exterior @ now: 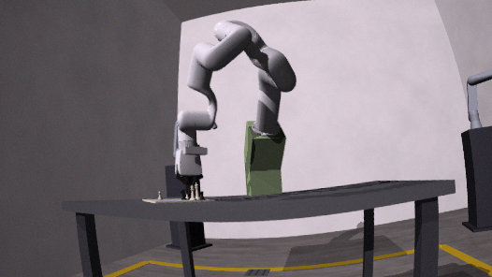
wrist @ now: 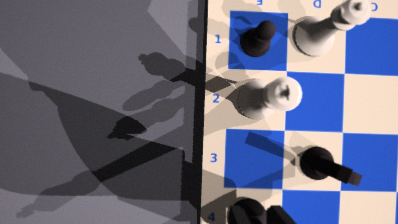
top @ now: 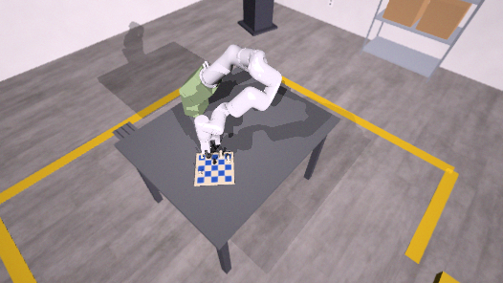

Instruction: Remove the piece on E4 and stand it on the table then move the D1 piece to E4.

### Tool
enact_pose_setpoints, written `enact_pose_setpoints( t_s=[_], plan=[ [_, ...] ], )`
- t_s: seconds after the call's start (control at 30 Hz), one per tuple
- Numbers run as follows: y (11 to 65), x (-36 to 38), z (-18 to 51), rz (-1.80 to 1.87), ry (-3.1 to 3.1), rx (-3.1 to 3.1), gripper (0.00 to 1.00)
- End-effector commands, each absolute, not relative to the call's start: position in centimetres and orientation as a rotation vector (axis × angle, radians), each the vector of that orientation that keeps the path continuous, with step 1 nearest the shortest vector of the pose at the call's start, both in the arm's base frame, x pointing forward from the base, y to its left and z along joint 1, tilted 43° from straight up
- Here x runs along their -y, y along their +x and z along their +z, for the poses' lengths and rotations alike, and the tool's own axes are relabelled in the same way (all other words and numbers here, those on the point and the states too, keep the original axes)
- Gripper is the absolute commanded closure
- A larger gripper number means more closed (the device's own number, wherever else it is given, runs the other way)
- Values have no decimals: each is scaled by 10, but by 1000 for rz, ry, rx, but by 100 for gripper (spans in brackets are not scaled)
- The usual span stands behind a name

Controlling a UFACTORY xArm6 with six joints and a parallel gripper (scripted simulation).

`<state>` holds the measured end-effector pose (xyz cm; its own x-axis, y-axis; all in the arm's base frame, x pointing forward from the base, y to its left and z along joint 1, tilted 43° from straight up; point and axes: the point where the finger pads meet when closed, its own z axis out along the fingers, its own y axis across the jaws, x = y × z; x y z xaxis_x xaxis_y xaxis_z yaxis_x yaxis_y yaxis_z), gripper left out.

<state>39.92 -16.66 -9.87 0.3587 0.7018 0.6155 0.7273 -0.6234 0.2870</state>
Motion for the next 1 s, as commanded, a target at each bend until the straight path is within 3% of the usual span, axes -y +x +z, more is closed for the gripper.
enact_pose_setpoints(
  t_s=[0.0, 0.5, 0.97],
  plan=[
    [399, 167, -98, -1132, -2562, 1347, 100],
    [397, 169, -95, -1132, -2562, 1347, 100],
    [352, 195, -39, -1132, -2562, 1347, 100]
  ],
)
